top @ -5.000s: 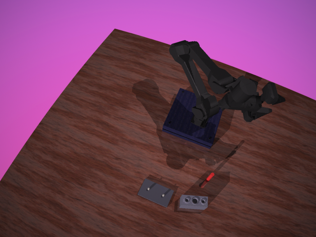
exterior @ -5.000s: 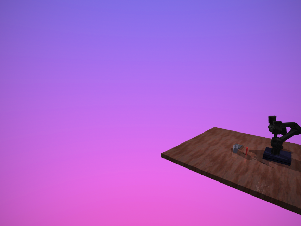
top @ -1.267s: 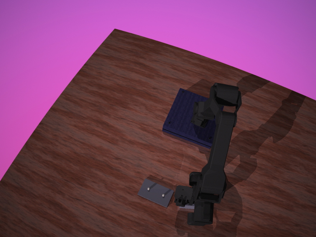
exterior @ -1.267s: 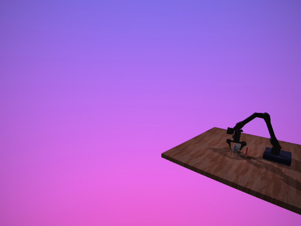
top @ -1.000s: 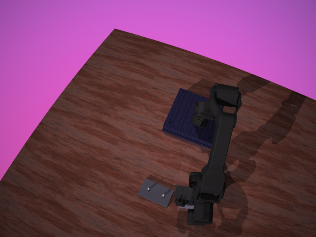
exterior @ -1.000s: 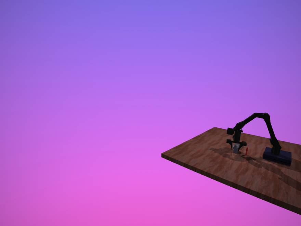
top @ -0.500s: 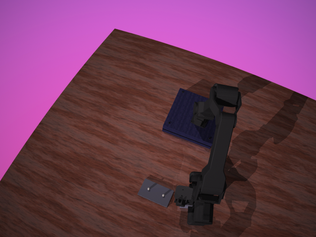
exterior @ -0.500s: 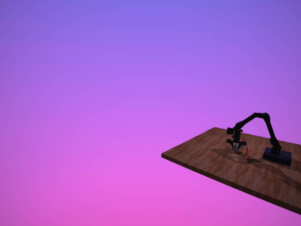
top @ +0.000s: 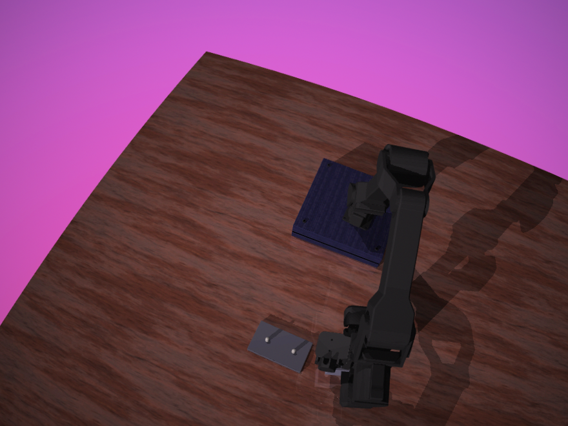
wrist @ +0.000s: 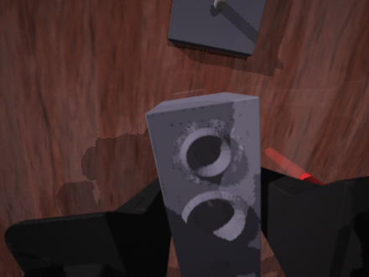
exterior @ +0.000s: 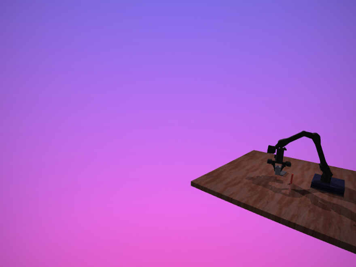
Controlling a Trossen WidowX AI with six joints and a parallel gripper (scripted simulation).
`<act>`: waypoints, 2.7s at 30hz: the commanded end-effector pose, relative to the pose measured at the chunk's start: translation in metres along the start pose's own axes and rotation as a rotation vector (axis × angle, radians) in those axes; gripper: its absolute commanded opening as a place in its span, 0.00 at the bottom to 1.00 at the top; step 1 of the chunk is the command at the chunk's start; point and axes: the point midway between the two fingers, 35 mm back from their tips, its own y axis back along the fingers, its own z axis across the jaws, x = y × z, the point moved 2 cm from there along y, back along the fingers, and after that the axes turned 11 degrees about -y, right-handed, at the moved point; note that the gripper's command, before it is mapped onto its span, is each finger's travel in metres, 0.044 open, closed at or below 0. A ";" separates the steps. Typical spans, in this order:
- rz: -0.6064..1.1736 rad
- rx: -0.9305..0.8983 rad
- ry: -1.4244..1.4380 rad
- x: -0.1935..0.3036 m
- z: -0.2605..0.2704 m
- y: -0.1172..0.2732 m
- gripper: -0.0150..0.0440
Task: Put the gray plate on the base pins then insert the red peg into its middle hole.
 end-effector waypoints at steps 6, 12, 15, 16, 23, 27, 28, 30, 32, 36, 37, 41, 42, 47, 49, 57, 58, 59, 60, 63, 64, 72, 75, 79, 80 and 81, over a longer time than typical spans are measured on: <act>-0.003 -0.006 0.002 -0.002 0.002 0.029 0.25; -0.003 -0.007 0.003 -0.002 0.002 0.048 0.25; -0.004 -0.008 0.004 -0.003 0.002 0.057 0.25; -0.004 -0.008 0.004 -0.003 0.002 0.060 0.25; -0.003 -0.006 0.003 -0.004 -0.001 0.081 0.25; -0.003 -0.006 0.001 -0.005 -0.001 0.085 0.25; -0.003 -0.006 -0.002 -0.006 -0.001 0.085 0.25; -0.003 -0.006 -0.013 -0.011 0.000 0.082 0.25; -0.004 -0.006 -0.026 -0.017 0.001 0.078 0.25; -0.005 -0.006 -0.052 -0.028 0.002 0.072 0.25; -0.005 -0.006 -0.058 -0.031 0.003 0.070 0.25; -0.006 -0.006 -0.083 -0.042 0.003 0.064 0.25; -0.006 -0.006 -0.090 -0.045 0.003 0.062 0.25; -0.007 -0.007 -0.121 -0.060 0.004 0.054 0.25; -0.008 -0.007 -0.134 -0.065 0.003 0.051 0.25; -0.010 -0.007 -0.185 -0.088 0.001 0.038 0.25; -0.010 -0.007 -0.191 -0.091 0.001 0.036 0.25; -0.010 -0.007 -0.198 -0.094 0.001 0.035 0.25; -0.010 -0.007 -0.204 -0.097 0.000 0.033 0.25; -0.011 -0.007 -0.223 -0.105 -0.001 0.029 0.25; -0.011 -0.007 -0.230 -0.108 -0.002 0.027 0.25; -0.013 -0.007 -0.280 -0.130 -0.008 0.015 0.25; -0.013 -0.007 -0.300 -0.139 -0.010 0.010 0.25; -0.014 -0.007 -0.315 -0.145 -0.013 0.006 0.25; -0.014 -0.007 -0.315 -0.145 -0.013 0.006 0.25; -0.014 -0.007 -0.315 -0.145 -0.013 0.006 0.25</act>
